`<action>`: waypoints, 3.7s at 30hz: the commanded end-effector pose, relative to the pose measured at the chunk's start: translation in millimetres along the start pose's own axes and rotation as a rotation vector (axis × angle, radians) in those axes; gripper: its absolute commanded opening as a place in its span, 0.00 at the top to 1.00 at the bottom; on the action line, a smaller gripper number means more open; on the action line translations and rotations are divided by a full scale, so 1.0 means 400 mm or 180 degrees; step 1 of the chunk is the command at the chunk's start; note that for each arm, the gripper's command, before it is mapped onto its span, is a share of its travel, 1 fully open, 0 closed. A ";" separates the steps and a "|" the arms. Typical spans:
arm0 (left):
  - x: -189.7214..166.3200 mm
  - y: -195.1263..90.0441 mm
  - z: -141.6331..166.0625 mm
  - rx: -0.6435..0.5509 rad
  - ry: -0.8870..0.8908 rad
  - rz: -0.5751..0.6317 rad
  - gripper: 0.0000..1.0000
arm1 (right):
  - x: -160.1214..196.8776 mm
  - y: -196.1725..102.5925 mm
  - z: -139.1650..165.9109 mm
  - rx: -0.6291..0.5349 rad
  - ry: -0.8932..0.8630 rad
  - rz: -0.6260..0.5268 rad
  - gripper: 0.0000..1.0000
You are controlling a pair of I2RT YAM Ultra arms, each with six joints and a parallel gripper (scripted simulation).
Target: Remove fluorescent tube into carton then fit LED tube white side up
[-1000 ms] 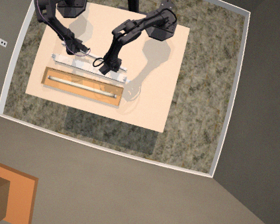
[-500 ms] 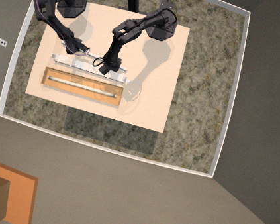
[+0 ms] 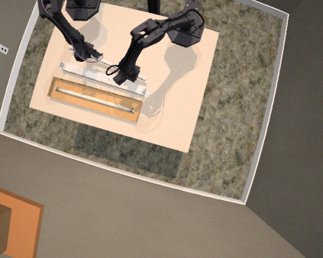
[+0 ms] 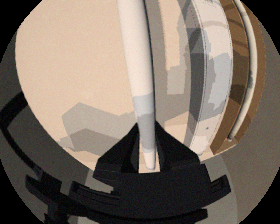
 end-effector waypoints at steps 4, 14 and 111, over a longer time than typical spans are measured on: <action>-0.011 -0.048 -0.018 -0.0065 0.0064 -0.0021 0.89 | -0.022 -0.042 -0.021 -0.0089 -0.0005 0.0148 0.89; -0.016 -0.053 -0.009 -0.0051 0.0058 0.0038 0.89 | -0.038 -0.072 -0.016 -0.0123 0.0050 0.0234 0.89; 0.050 -0.170 0.006 -0.0080 -0.0091 0.0064 0.89 | -0.125 -0.173 0.004 -0.0086 -0.0088 0.0109 0.89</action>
Point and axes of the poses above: on each arm, the point where the finger pads meet when closed, its own y axis out along the fingers, its own x axis across the jaws, z = x × y, the point moved 9 cm from there along -y, back along the fingers, and after that the axes turned 12 degrees about -y, right-handed, at the moved point
